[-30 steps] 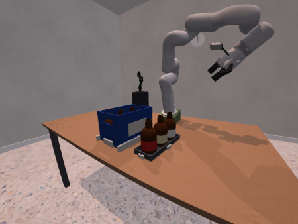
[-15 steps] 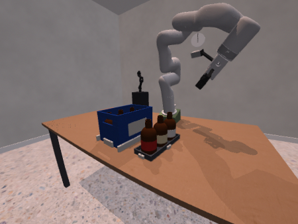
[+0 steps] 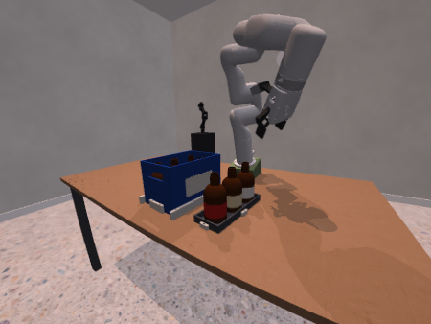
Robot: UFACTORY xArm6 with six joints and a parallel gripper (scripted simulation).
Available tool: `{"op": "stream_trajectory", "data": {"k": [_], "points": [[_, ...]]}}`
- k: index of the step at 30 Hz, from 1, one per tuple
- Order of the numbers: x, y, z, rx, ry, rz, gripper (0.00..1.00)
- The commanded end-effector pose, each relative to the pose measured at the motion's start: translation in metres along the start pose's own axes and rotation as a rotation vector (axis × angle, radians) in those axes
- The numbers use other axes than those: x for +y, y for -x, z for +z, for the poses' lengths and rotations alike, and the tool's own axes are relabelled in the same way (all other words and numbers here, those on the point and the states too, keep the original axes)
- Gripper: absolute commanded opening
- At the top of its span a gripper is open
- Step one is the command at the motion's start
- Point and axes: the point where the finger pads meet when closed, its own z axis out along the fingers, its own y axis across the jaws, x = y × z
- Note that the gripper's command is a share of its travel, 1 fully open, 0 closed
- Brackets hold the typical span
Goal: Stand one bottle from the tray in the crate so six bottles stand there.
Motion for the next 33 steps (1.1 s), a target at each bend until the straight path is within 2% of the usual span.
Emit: {"op": "stream_trajectory", "data": {"k": [1,17,19,21,33], "points": [[-0.025,-0.006,0.006,-0.068,0.043,0.12,1.0],[-0.107,-0.045,0.038,-0.253,0.19,0.587,1.0],[-0.107,-0.045,0.038,-0.253,0.19,0.587,1.0],[-0.123,-0.057,0.046,-0.291,0.22,0.694,1.0],[-0.17,-0.1,0.073,-0.407,0.304,1.044,1.0]]}}
